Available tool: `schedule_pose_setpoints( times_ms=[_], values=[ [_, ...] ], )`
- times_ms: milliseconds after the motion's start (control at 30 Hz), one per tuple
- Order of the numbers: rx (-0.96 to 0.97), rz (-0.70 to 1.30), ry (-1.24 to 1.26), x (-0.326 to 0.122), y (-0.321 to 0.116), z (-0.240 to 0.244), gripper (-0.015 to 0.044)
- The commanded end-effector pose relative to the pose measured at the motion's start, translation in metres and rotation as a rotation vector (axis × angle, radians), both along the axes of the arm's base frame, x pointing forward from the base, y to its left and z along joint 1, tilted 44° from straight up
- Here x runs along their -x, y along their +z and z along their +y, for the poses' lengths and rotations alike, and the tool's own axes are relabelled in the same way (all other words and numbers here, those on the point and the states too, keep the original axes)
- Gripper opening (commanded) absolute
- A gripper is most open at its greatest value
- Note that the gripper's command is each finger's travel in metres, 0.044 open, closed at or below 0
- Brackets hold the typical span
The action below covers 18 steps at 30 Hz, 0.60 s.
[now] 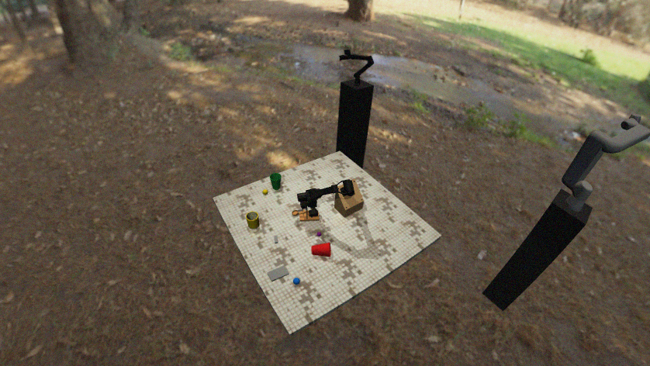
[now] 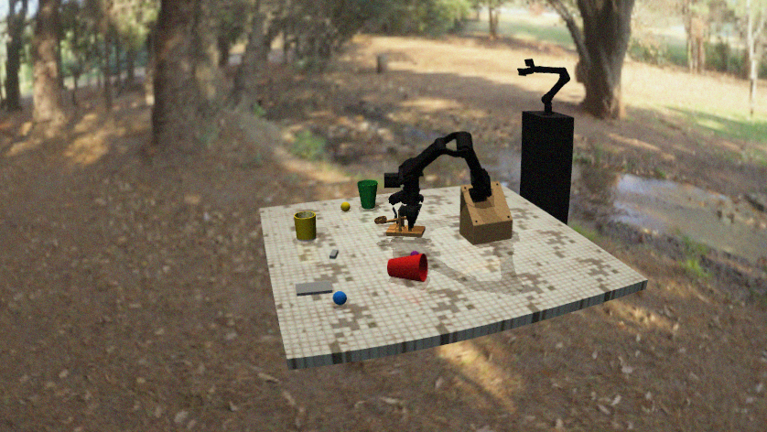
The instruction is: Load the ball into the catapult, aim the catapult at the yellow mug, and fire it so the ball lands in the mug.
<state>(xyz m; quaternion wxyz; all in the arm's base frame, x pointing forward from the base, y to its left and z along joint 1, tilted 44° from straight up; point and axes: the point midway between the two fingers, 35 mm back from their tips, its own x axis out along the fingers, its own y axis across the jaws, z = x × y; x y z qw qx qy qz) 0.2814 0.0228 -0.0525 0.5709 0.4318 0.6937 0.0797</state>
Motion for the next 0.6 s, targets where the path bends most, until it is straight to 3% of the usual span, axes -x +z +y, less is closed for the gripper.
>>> schedule_pose_setpoints(
  times_ms=[0,567],
  values=[
    [0.009,-0.013,-0.013,-0.008,0.008,-0.008,0.0000],
    [-0.011,0.372,-0.422,-0.049,-0.021,-0.043,0.0000]
  ],
)
